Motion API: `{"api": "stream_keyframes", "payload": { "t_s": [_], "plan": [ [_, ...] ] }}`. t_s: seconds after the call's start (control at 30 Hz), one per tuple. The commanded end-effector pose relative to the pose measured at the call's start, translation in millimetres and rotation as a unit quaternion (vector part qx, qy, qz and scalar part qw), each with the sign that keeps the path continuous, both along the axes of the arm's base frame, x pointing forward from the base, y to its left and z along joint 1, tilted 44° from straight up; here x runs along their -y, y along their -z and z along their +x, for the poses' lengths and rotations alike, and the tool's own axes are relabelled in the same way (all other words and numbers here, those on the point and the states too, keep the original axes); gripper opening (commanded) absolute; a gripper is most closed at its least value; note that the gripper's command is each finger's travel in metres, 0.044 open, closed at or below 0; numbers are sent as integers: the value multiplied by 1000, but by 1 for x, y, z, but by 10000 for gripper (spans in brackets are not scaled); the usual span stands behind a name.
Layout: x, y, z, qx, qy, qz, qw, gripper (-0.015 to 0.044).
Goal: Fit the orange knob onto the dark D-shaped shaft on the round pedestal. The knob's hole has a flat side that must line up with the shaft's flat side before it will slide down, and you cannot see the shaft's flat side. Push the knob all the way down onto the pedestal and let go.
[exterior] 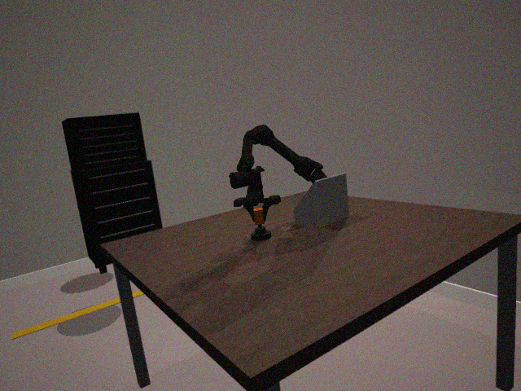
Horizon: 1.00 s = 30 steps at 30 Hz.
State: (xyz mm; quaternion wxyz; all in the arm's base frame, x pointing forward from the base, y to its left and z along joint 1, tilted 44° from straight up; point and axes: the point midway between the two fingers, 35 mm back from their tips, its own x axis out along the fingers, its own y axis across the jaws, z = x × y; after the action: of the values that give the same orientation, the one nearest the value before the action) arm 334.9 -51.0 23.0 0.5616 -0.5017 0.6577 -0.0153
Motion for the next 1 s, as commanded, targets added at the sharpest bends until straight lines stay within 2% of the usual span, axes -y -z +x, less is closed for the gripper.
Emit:
{"api": "stream_keyframes", "payload": {
  "t_s": [0.0,0.8,0.97],
  "plan": [
    [-1,-1,2,-2,-4,-1,1000,0],
    [-2,-2,-1,-2,-4,-1,1000,0],
    [-2,-2,0,-41,-45,-9,998,0]
  ]
}}
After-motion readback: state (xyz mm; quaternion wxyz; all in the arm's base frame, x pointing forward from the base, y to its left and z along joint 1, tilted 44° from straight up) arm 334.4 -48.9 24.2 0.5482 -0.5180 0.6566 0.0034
